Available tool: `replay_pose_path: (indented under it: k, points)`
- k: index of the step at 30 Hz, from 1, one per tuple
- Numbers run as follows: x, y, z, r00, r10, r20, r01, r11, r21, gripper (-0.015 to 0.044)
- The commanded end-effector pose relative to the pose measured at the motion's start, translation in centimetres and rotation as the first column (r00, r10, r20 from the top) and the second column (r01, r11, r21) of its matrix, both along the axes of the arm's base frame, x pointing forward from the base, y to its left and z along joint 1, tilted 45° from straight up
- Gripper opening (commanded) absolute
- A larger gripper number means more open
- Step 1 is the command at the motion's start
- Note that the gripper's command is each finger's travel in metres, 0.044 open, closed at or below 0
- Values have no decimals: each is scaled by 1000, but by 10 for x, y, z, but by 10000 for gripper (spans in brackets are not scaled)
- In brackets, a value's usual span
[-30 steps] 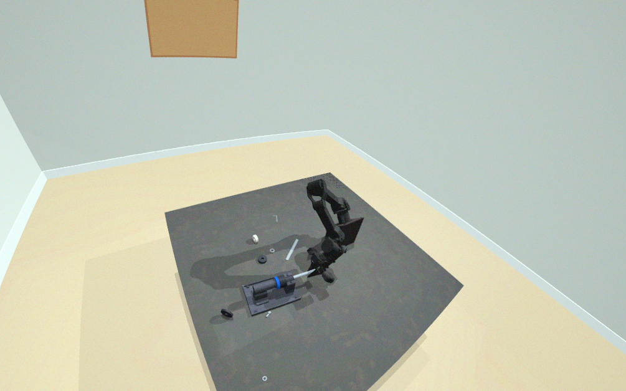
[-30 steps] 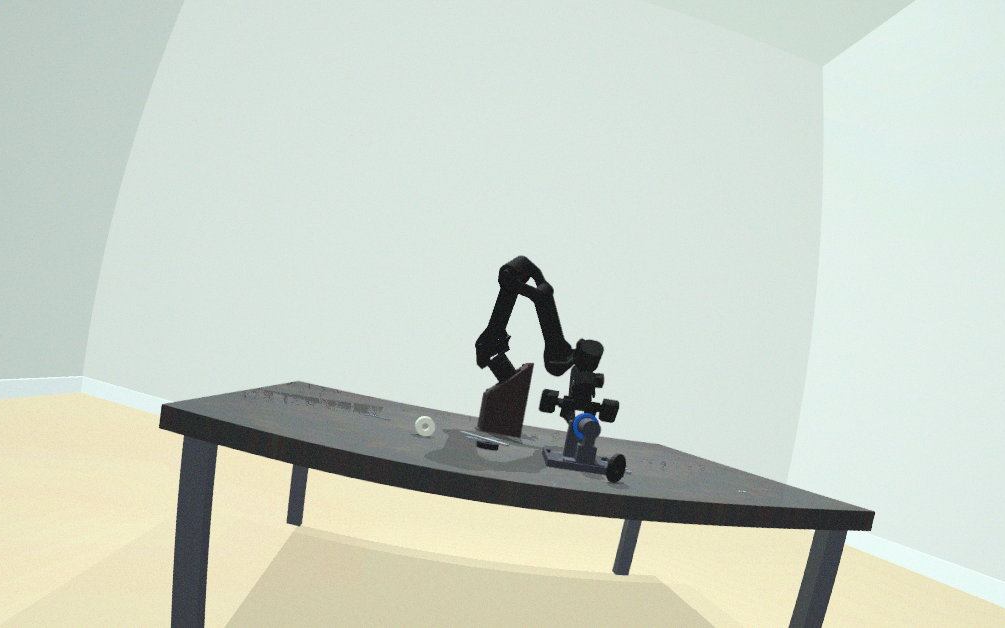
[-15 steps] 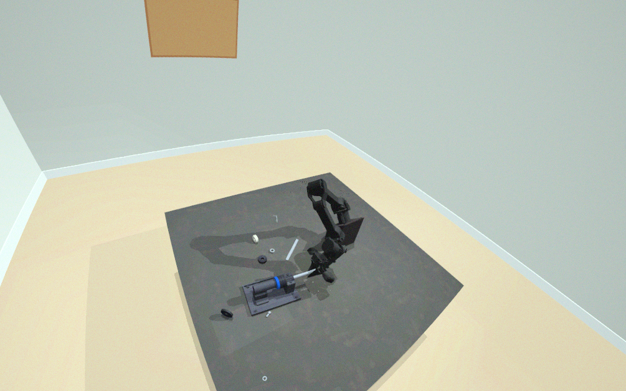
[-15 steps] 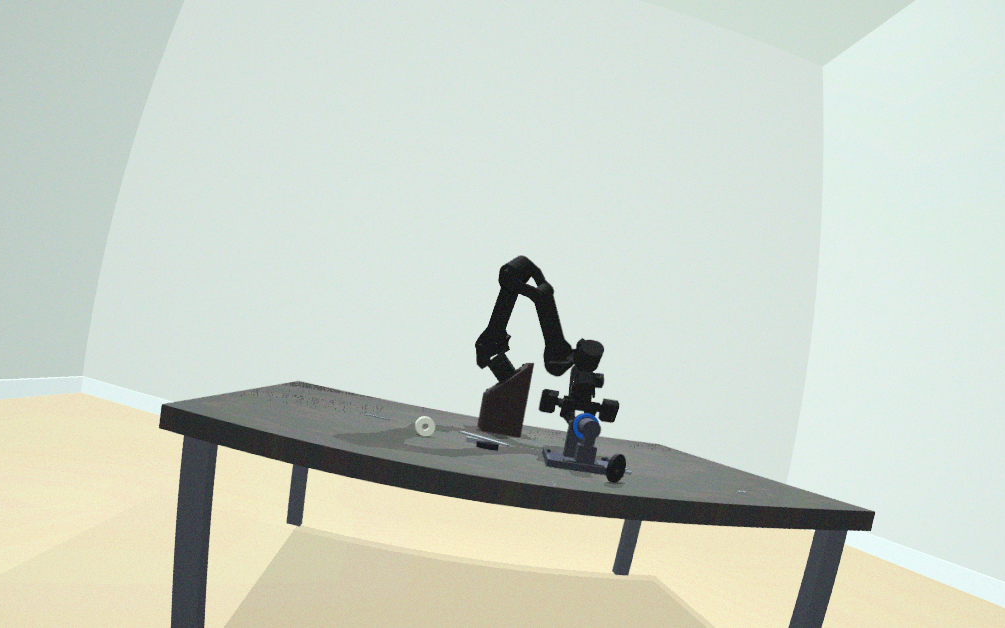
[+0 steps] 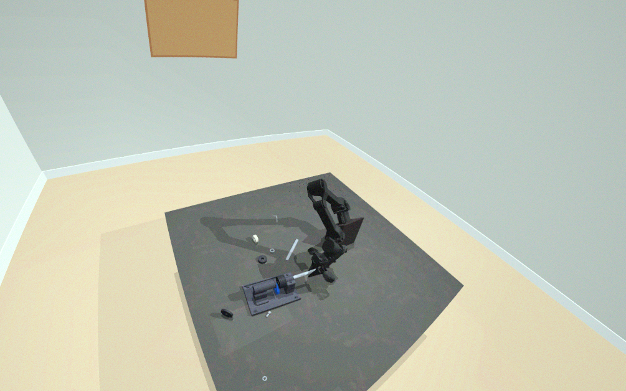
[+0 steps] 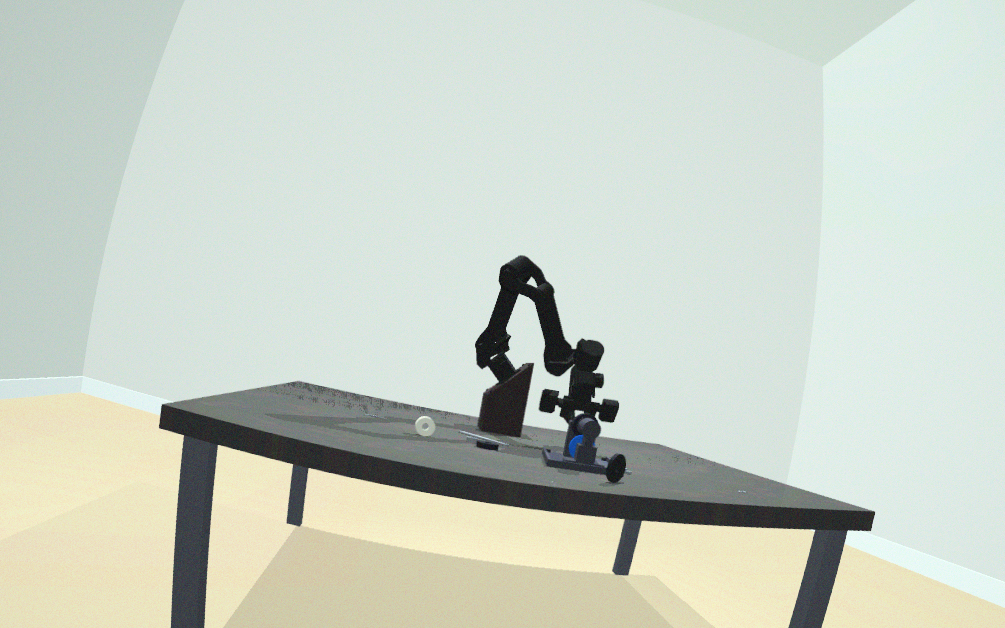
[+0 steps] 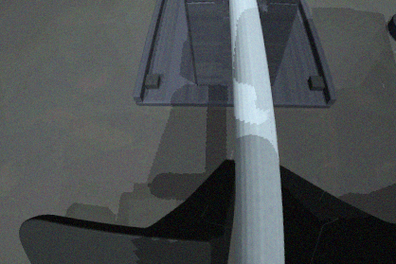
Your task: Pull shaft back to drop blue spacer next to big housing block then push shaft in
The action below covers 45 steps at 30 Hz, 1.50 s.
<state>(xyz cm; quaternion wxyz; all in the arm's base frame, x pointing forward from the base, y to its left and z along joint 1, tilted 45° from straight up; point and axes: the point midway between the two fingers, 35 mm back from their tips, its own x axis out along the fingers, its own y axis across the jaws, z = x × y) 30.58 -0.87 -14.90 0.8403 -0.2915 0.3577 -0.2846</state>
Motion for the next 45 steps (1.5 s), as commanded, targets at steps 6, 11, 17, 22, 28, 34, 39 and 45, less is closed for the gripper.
replay_pose_path:
  k: [6,11,17,22,28,34,39,45]
  points:
    - [-2,1,0,1000,0,2,0,1000,-1,0]
    - [-1,0,0,1000,0,0,0,1000,0,0]
    - [-1,0,0,1000,0,0,0,1000,0,0]
    - [-1,0,0,1000,0,2,0,1000,-2,0]
    - [2,-1,0,1000,0,2,0,1000,-2,0]
    - [4,-1,1,1000,0,3,0,1000,-2,0]
    - [6,-1,1,1000,0,3,0,1000,-2,0]
    - [8,-2,1,1000,0,3,0,1000,-2,0]
